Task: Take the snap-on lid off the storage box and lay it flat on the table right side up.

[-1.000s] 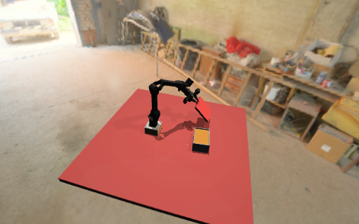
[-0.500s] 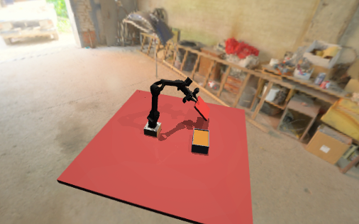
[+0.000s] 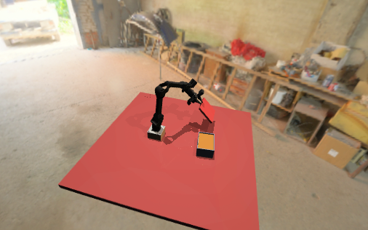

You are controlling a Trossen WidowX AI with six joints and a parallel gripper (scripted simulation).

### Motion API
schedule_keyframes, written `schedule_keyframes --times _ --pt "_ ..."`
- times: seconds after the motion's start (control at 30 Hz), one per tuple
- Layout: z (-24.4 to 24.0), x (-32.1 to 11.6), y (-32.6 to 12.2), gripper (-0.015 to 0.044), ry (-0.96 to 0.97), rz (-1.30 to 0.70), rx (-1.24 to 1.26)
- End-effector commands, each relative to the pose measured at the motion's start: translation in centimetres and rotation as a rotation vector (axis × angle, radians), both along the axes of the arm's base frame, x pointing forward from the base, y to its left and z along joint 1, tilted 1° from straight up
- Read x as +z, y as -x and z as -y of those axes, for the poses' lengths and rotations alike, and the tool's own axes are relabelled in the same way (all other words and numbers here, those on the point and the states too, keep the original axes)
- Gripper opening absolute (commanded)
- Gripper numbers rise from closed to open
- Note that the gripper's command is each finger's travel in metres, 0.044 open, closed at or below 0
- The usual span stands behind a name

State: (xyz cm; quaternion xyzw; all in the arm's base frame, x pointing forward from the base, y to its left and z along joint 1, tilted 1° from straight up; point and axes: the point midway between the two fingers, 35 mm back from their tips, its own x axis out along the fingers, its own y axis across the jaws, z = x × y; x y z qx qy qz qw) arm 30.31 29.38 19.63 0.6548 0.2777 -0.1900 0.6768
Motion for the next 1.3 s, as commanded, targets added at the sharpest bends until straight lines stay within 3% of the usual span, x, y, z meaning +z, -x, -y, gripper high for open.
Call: schedule_keyframes --times 0.0,1.27 --pt "0.2 -0.4 -0.1 0.0 -0.002 0.007 -0.006" --pt "0.3 -3.7 -0.2 0.0 -0.001 0.007 -0.006"
